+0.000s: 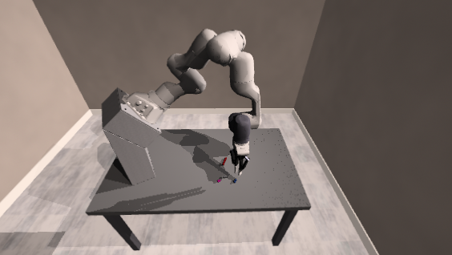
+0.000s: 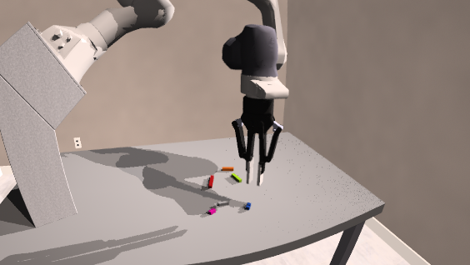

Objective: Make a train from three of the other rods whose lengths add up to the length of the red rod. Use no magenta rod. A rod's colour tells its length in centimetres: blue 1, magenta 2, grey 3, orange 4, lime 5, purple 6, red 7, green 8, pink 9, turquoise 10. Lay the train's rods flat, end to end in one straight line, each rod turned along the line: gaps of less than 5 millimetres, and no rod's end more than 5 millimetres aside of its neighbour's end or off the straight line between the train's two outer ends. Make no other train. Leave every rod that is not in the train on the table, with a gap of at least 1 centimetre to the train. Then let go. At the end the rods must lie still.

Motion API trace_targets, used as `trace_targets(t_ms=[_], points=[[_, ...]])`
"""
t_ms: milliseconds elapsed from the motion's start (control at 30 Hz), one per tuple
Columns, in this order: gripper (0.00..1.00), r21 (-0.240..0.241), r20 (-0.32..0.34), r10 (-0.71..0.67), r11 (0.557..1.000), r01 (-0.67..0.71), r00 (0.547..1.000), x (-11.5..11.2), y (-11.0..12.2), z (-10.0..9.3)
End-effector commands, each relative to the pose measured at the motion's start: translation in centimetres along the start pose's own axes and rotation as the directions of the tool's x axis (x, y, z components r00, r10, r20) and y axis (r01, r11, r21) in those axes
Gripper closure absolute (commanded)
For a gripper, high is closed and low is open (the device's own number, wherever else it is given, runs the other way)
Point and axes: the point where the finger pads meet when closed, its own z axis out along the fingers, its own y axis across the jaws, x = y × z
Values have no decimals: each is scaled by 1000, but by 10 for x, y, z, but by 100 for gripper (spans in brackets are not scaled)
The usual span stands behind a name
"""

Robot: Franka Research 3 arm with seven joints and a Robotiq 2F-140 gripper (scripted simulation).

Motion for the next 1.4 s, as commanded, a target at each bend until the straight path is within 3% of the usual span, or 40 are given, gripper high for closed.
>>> trace_targets(t_ms=[0, 200, 233, 1200, 1300, 1367], points=[[85, -23, 14, 21, 1000, -21, 1000, -5, 7, -8], [85, -23, 14, 21, 1000, -21, 1000, -5, 7, -9], [0, -23, 14, 21, 1000, -21, 1000, -5, 7, -9], [0, -23, 14, 24, 999, -24, 1000, -5, 7, -9], [0, -23, 14, 41, 999, -40, 999, -6, 6, -9], [0, -23, 11, 141, 990, -141, 990, -13, -3, -4]])
